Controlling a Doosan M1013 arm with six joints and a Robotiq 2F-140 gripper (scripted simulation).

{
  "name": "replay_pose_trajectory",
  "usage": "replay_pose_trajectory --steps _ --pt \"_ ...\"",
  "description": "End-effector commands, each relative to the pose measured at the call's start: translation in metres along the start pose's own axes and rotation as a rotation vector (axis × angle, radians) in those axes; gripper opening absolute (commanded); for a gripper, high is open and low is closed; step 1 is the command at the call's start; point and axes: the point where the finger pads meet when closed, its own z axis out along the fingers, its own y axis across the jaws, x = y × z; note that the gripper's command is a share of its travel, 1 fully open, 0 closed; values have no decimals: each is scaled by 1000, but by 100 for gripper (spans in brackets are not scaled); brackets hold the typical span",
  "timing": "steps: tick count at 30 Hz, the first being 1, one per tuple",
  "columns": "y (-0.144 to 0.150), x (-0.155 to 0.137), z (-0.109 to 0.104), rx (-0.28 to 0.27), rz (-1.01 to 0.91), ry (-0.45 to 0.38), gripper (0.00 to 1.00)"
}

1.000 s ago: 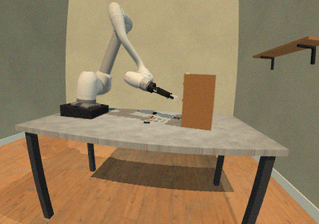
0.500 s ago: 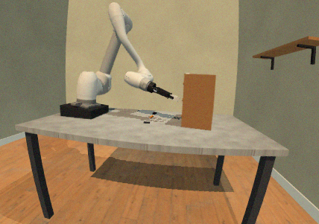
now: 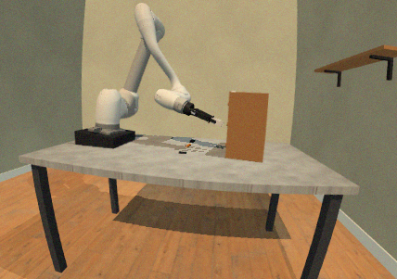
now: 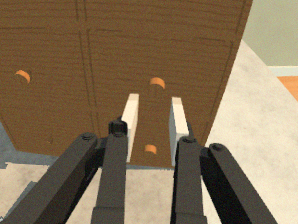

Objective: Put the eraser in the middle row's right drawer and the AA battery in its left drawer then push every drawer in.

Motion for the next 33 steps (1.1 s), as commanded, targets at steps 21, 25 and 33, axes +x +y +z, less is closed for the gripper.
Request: replay_pose_trajectory --steps 21,25,33 --pt "1 2 1 -1 1 2 20" --pt "1 2 2 -1 1 2 20" --pt "1 4 8 -1 1 2 20"
